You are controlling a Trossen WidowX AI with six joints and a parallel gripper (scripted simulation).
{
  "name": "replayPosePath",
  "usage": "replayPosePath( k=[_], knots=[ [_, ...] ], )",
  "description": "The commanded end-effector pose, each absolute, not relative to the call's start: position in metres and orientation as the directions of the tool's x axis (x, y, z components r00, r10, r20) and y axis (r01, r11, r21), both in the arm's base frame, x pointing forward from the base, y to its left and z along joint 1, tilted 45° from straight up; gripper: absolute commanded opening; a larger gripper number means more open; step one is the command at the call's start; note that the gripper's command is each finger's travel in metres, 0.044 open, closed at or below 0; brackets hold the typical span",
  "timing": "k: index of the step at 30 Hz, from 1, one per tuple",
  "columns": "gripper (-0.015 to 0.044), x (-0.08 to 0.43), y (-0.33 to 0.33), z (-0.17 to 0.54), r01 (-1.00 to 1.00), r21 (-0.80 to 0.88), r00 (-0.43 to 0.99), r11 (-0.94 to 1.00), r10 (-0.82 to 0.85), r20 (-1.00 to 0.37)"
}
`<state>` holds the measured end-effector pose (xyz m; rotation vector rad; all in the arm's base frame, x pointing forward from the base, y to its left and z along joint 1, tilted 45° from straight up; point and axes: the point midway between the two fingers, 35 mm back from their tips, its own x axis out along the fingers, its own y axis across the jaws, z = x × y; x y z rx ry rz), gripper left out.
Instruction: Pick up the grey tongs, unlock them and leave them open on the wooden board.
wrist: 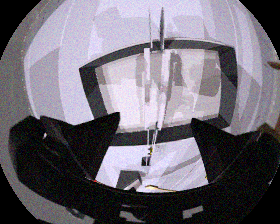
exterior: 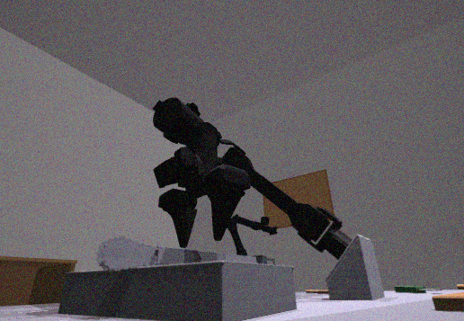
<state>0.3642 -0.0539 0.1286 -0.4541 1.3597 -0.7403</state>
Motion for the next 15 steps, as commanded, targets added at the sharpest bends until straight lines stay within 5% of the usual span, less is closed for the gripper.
replayPosePath(
  k=[1, 15],
  knots=[
    [0.044, 0.364, -0.06, 0.123, 0.208, -0.688, 0.037, 0.695, -0.709, -0.704],
    [0.044, 0.366, -0.076, 0.107, 0.208, -0.688, 0.037, 0.695, -0.709, -0.704]
  ],
)
